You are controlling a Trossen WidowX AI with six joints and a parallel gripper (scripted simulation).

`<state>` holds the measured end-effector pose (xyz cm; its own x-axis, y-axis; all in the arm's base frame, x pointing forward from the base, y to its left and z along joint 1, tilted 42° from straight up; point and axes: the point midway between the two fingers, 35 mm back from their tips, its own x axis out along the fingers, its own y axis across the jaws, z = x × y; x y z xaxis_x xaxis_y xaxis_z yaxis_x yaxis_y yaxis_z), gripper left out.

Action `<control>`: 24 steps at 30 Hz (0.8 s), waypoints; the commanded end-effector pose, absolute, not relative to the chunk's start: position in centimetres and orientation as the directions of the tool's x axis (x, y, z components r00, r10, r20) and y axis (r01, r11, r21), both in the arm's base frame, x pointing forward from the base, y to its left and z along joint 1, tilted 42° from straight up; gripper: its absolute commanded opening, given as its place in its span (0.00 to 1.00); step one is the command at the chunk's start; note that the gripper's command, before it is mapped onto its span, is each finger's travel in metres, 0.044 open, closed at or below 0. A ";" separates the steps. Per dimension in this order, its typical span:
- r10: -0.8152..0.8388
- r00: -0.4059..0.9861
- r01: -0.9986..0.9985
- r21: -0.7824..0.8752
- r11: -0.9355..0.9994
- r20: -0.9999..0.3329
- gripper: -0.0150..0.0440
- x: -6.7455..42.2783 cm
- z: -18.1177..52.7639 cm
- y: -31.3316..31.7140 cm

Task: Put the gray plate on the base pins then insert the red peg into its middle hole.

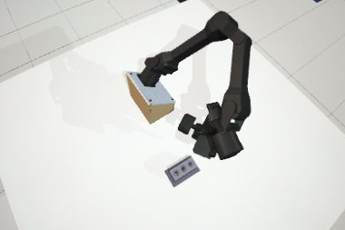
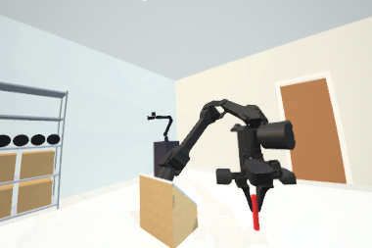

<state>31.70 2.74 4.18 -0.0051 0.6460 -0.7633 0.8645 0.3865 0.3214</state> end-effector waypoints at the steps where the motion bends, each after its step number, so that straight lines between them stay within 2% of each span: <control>1: 0.644 -0.004 0.862 0.324 0.390 -0.765 0.25 32.5 3.4 1.7; 24: 0.661 -0.012 0.859 0.331 0.391 -0.750 0.25 35.1 -1.6 -3.2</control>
<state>34.70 -2.24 -0.82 -0.0141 0.6628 -0.7487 0.8623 0.3872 0.3265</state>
